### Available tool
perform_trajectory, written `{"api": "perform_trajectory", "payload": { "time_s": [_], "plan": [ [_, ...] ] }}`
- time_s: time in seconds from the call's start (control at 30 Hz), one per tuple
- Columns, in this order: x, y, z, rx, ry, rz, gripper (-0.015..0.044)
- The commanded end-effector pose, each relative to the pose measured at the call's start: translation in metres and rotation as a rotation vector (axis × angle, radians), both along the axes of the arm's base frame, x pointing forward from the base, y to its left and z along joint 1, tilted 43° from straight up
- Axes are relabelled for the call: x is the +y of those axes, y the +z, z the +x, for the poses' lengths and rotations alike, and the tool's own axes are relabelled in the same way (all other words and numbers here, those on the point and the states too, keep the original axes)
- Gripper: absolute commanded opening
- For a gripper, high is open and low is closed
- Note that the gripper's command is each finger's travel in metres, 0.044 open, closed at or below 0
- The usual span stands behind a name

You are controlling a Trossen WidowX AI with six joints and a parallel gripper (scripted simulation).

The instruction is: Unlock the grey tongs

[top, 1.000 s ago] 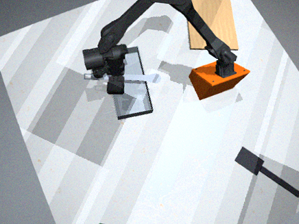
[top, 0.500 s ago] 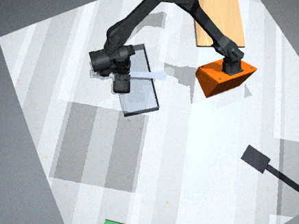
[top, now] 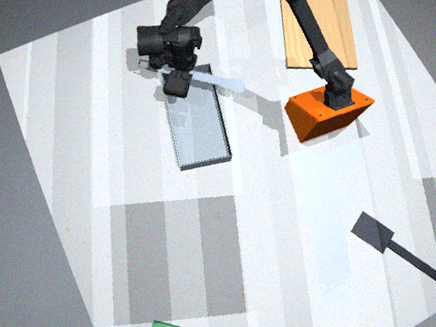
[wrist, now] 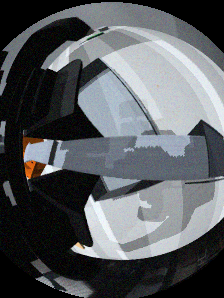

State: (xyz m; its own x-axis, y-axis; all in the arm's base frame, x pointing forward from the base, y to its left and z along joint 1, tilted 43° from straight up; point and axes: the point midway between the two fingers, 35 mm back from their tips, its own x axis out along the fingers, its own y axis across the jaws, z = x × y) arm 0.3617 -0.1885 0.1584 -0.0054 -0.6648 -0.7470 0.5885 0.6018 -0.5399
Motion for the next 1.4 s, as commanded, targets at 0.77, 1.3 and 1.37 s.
{"api": "perform_trajectory", "payload": {
  "time_s": [0.77,1.3,1.37],
  "plan": [
    [-0.058,0.101,-0.143,-0.267,-0.292,-0.010,-0.0150],
    [-0.059,0.131,-0.210,-0.373,-0.410,-0.047,-0.0150],
    [-0.061,0.130,-0.215,-0.373,-0.422,-0.039,-0.0150]
  ]
}}
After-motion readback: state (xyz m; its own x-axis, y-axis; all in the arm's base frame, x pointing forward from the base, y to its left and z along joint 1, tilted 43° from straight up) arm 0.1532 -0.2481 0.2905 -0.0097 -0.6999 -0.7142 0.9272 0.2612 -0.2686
